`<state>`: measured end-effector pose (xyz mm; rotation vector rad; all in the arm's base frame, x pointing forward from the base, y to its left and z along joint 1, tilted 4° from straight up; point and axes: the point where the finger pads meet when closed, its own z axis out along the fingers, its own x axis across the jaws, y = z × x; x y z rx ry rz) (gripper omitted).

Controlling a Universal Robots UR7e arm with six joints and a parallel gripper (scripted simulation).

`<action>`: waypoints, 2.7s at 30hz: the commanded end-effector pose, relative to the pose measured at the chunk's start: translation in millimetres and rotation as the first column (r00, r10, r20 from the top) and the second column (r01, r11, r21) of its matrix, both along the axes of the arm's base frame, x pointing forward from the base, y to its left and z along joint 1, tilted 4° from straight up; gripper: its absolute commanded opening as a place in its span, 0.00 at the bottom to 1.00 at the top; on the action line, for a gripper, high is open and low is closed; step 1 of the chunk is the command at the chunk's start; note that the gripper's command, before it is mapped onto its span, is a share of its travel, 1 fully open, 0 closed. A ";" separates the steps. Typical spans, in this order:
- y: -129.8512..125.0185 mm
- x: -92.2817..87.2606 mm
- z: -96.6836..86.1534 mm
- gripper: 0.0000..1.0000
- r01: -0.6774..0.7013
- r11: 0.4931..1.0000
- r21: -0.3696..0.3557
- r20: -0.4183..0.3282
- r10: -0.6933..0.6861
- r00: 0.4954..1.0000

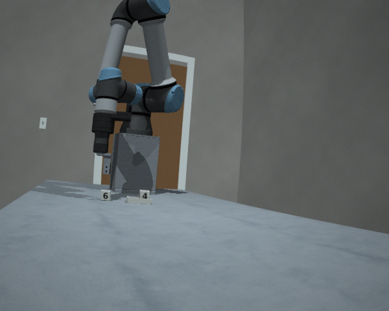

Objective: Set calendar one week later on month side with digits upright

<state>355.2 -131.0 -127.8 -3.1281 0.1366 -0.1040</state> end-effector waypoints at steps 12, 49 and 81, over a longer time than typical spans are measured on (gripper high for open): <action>0.3 1.9 -19.8 0.90 0.000 1.000 -0.001 0.001 0.000 1.000; 0.9 4.0 -44.6 0.90 0.000 1.000 -0.001 0.001 0.000 1.000; 0.9 4.0 -44.6 0.90 0.000 1.000 -0.001 0.001 0.000 1.000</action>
